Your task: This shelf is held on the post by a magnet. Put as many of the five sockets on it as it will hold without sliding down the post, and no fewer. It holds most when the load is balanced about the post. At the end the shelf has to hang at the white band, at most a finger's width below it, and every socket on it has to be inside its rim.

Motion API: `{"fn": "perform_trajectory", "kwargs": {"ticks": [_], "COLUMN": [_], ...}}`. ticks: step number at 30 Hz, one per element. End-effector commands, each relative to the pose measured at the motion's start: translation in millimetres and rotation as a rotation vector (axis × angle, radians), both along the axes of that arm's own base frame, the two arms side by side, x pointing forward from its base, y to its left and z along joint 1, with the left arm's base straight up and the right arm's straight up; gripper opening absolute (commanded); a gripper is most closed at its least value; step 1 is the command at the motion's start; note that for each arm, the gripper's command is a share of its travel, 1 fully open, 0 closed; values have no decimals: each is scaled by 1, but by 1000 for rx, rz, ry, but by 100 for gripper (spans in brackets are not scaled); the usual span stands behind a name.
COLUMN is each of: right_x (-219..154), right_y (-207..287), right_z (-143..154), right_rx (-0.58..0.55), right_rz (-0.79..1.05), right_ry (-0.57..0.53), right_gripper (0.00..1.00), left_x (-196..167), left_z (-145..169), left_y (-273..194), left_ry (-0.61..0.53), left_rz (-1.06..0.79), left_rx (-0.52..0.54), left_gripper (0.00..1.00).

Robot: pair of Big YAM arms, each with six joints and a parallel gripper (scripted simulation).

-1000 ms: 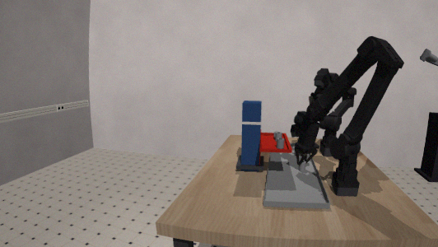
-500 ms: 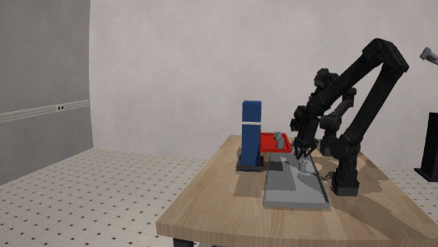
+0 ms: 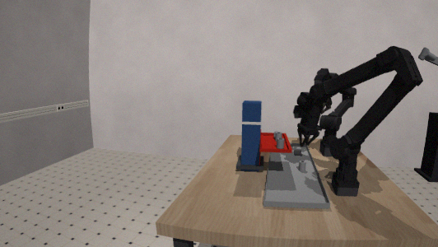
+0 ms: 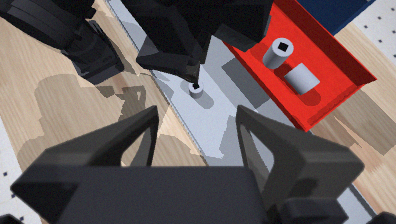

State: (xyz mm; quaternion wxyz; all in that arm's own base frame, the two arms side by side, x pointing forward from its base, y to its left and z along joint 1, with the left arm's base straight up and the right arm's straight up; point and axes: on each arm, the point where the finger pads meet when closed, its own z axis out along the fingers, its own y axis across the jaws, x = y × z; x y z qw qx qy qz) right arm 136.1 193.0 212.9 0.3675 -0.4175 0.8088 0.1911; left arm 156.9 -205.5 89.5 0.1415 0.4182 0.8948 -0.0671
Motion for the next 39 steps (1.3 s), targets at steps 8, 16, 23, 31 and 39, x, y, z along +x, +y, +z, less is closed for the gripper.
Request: {"fn": "perform_trajectory", "kwargs": {"ticks": [8, 16, 23, 31, 39], "right_x": [12, 19, 20, 23, 27], "right_y": [-7, -20, -31, -41, -52], "right_z": [31, 32, 25, 27, 36], "right_rx": [-50, -100, -112, -95, -44], "right_rz": [72, 128, 157, 185, 210], "right_ry": [-60, -49, -8, 18, 26], "right_gripper": [65, 65, 65, 65, 65], "left_x": [46, 70, 91, 96, 94], "left_z": [53, 61, 53, 49, 49], "left_y": [-31, -41, -25, -19, -21], "left_ry": [-35, -51, -27, -10, -9], "left_rz": [-457, -631, -645, -611, -618], "left_rx": [18, 1, 31, 40, 41], "left_gripper": [35, 35, 35, 35, 35]}}
